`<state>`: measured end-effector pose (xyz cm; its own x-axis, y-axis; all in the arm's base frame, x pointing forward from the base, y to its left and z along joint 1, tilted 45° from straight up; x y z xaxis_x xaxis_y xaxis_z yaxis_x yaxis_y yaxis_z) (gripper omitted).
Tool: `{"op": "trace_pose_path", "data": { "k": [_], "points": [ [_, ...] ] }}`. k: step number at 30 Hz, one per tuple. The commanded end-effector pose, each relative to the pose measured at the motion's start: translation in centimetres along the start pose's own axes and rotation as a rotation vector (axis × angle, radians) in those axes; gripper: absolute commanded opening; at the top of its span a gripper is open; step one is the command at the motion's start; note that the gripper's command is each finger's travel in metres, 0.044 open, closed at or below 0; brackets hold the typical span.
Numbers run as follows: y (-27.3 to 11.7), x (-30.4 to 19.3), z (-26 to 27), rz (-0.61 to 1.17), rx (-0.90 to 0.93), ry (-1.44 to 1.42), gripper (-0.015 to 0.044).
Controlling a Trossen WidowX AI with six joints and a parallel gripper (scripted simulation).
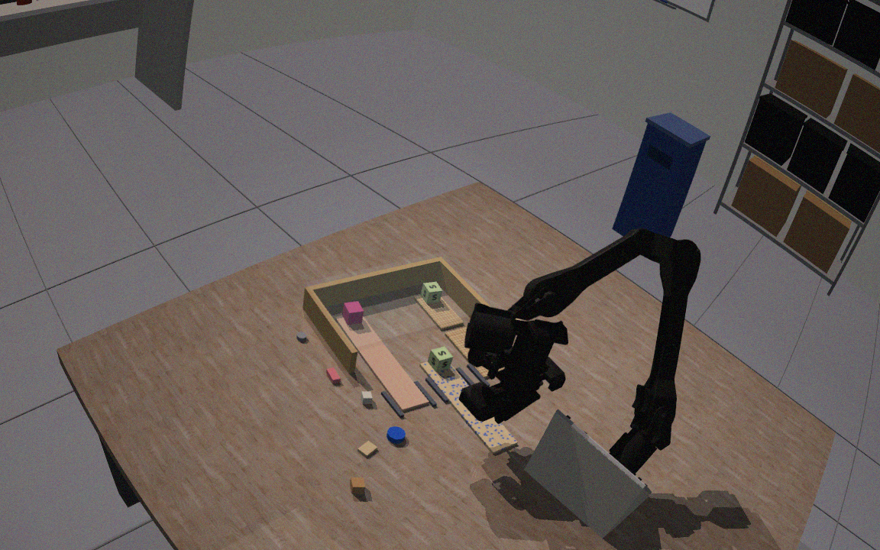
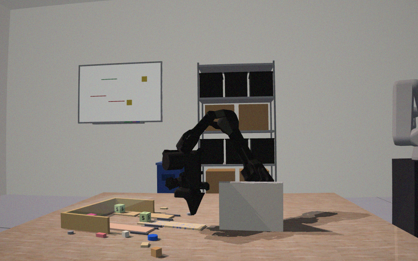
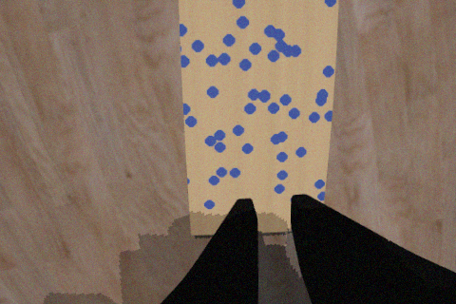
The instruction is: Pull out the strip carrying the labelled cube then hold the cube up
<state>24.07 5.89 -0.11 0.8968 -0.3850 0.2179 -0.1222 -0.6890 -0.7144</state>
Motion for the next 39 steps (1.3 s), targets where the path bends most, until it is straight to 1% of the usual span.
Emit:
{"op": "trace_pose_path", "data": {
  "k": [1,13,39],
  "points": [
    [-0.2,1.7,0.2,-0.001,-0.001,0.045,0.0131],
    [-0.9,6.5,0.7,-0.003,-0.001,0.048,0.044],
    [-2.2,17.2,1.9,-0.007,-0.001,0.052,0.044]
  ]
}}
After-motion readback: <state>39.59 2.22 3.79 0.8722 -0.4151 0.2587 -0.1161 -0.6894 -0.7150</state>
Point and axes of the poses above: the point midway between the two fingers, 35 mm back from their tips, its own y axis out along the fingers, its own z axis across the jaws, x = y × z, the point moved 7 cm from there along -y, back along the fingers, and after that the axes turned 11 degrees about y, right-handed, at the moved point
